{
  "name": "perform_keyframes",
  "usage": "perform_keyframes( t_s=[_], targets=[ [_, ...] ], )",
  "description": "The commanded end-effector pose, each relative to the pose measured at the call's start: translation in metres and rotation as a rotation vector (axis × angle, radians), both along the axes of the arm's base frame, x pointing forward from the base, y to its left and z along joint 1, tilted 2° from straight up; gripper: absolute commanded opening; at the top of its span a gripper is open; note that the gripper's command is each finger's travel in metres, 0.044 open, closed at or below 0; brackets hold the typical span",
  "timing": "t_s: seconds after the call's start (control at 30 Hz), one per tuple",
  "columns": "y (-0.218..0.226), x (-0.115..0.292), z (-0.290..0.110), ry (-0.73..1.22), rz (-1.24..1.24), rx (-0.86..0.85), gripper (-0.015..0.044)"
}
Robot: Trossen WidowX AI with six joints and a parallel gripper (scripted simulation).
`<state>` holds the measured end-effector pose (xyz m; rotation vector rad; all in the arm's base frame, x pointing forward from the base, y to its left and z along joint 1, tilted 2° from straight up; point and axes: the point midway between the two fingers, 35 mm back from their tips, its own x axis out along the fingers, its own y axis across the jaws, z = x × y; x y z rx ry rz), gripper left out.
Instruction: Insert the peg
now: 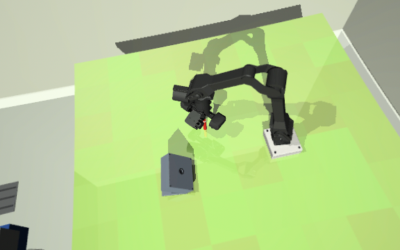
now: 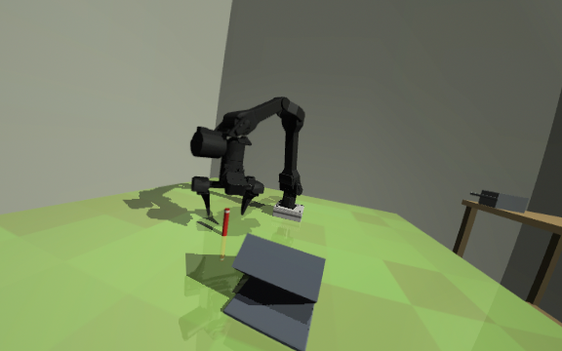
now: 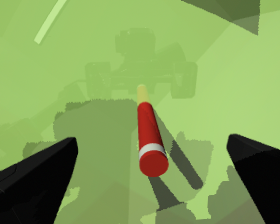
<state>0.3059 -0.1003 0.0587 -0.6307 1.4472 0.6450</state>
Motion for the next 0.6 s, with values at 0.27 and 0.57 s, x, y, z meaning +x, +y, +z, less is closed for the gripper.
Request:
perform_keyframes(
  t_s=[0.27, 0.57],
  targets=[
    [0.000, -0.002, -0.019, 0.004, 0.002, -0.003, 0.0440],
    [0.001, -0.001, -0.021, 0.001, 0.001, 0.000, 0.0309]
  ],
)
